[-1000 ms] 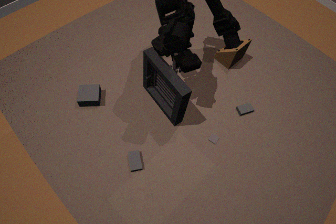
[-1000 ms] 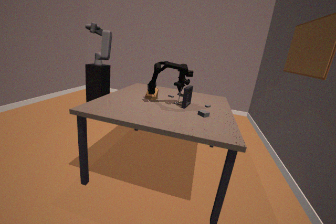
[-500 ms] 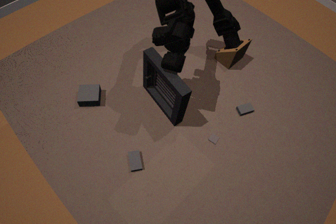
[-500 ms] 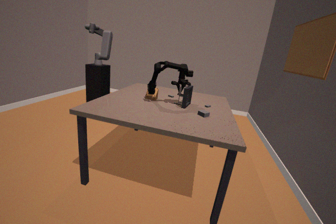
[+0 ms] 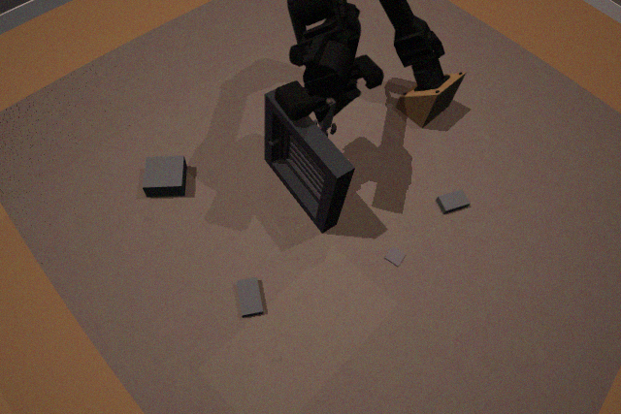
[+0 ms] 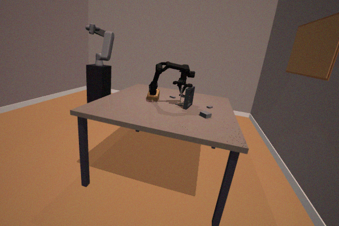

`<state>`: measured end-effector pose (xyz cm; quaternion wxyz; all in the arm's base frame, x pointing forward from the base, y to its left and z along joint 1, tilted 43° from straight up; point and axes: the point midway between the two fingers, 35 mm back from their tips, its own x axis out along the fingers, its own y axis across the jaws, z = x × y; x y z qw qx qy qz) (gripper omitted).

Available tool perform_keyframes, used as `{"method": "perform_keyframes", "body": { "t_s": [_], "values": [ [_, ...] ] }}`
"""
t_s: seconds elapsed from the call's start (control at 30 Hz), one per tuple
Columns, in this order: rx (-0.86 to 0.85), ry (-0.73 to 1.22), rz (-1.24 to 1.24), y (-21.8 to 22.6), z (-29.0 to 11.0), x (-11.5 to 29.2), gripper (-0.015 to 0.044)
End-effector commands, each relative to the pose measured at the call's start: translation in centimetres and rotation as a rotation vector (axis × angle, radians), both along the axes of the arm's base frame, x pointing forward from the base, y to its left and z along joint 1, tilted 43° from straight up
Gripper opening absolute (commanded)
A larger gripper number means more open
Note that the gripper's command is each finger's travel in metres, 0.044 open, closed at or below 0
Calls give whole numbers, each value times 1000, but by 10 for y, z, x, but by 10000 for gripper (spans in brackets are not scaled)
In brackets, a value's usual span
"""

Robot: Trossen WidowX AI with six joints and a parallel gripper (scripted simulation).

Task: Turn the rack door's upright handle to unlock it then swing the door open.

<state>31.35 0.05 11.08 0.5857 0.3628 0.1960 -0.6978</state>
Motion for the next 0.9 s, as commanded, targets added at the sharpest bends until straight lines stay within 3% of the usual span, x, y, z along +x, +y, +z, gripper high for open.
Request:
{"method": "perform_keyframes", "body": {
  "t_s": [0.0,0.87],
  "values": [
    [-8,-149,-160,0,-1,1,11],
    [-12,-198,-214,0,-1,1,11]
  ]
}}
